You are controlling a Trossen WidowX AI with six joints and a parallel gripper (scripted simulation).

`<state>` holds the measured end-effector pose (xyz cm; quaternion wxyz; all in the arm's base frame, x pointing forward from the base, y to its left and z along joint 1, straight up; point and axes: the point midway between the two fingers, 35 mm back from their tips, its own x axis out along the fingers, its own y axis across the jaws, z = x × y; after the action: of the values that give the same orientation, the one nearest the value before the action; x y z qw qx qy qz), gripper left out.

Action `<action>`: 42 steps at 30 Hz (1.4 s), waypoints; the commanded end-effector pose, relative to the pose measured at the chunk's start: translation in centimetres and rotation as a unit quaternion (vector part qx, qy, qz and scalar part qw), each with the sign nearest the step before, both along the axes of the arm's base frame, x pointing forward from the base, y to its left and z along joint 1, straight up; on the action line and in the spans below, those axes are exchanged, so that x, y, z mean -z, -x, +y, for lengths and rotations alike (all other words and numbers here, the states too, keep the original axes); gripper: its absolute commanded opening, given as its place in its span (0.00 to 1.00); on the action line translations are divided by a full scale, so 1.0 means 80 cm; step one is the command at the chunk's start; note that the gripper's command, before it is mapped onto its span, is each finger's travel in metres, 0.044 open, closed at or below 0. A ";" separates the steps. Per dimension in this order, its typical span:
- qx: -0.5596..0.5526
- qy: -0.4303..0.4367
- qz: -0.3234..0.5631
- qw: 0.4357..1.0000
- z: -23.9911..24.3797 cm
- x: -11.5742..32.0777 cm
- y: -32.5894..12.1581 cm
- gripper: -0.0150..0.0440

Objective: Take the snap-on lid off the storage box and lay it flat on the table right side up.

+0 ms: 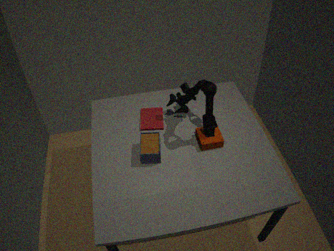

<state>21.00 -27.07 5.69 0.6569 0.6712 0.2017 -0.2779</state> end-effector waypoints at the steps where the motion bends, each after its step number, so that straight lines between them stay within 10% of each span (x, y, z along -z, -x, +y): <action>1: -0.002 0.005 -0.002 1.000 -0.001 -0.011 0.002 1.00; 42: -0.002 0.005 -0.002 1.000 0.003 -0.053 0.020 1.00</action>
<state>19.34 -26.85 9.91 0.6590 0.6694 0.2008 -0.2781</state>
